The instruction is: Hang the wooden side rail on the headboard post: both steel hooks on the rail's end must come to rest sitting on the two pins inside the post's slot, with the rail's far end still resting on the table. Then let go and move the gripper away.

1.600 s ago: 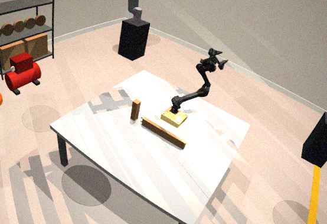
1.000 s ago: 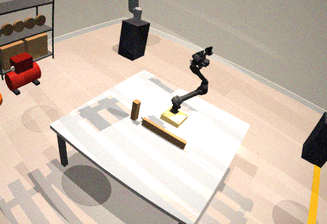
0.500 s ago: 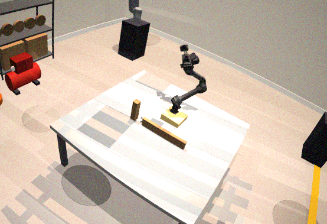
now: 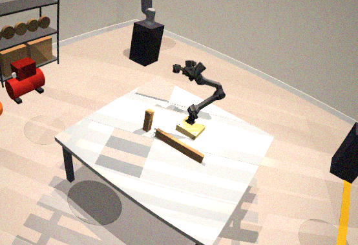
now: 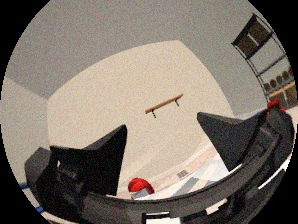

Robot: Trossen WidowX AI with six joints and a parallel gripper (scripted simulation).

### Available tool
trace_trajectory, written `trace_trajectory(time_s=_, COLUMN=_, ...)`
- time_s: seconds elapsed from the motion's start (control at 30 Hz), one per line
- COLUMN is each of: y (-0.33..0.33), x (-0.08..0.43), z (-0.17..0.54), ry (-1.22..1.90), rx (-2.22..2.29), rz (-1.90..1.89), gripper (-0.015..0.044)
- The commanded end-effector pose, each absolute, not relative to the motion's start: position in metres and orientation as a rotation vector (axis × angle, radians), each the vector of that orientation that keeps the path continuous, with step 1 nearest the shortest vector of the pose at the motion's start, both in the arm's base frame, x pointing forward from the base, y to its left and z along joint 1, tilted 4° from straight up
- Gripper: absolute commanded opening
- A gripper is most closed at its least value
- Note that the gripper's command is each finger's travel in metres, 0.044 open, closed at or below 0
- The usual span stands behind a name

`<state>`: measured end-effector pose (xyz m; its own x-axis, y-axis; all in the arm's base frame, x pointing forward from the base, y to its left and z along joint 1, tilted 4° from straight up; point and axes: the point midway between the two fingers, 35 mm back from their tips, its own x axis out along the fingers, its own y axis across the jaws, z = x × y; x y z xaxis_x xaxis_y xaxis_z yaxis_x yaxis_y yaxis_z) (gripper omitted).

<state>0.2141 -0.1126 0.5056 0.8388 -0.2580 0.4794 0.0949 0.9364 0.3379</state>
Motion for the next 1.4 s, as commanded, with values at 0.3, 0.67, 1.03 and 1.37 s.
trace_trajectory(time_s=0.3, y=-0.163, x=0.263, z=0.349, ry=-0.282, rx=1.453, rz=-0.379, gripper=0.0440)
trace_trajectory(time_s=0.67, y=-0.166, x=0.259, z=0.235, ry=-0.245, rx=2.163, rz=-0.736, gripper=0.0440)
trace_trajectory(time_s=1.03, y=-0.147, x=0.224, z=0.133, ry=-0.446, rx=2.696, rz=-1.302, gripper=0.0440)
trace_trajectory(time_s=1.37, y=-0.135, x=0.205, z=0.102, ry=-0.605, rx=2.806, rz=-1.548, gripper=0.0440)
